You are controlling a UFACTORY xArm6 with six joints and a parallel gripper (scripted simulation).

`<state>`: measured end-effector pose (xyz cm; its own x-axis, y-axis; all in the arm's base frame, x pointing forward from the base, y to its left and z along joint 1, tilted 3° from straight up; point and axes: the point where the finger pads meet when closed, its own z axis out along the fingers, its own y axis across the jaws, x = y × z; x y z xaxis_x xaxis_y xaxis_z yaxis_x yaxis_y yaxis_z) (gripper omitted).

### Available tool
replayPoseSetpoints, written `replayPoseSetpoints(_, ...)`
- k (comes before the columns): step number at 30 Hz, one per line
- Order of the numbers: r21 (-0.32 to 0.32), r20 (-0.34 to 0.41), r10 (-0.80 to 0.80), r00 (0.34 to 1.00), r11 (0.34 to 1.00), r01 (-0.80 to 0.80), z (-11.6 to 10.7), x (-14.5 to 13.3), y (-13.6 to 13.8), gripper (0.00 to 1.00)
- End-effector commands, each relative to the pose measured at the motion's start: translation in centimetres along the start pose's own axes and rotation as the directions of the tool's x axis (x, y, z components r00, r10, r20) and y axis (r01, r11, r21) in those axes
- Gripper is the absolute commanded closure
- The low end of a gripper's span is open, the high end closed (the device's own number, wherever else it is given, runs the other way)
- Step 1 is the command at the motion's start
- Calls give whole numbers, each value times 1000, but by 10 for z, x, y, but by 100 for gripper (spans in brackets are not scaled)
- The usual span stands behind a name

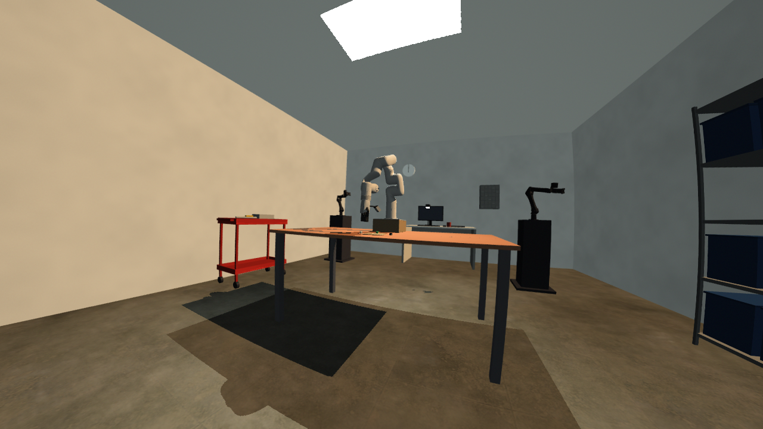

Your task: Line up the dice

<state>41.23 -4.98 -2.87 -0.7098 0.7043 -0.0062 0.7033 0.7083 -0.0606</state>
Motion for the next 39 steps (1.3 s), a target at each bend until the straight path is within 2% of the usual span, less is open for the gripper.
replayPoseSetpoints(1,-23,-21,-148,989,989,147,4,-19,-10,0)
replayPoseSetpoints(3,-23,-21,-152,988,988,151,4,-19,-10,0)
replayPoseSetpoints(4,-23,-21,-152,988,988,151,4,-19,-10,69)
replayPoseSetpoints(39,-23,-21,-152,988,988,151,4,-19,-10,69)
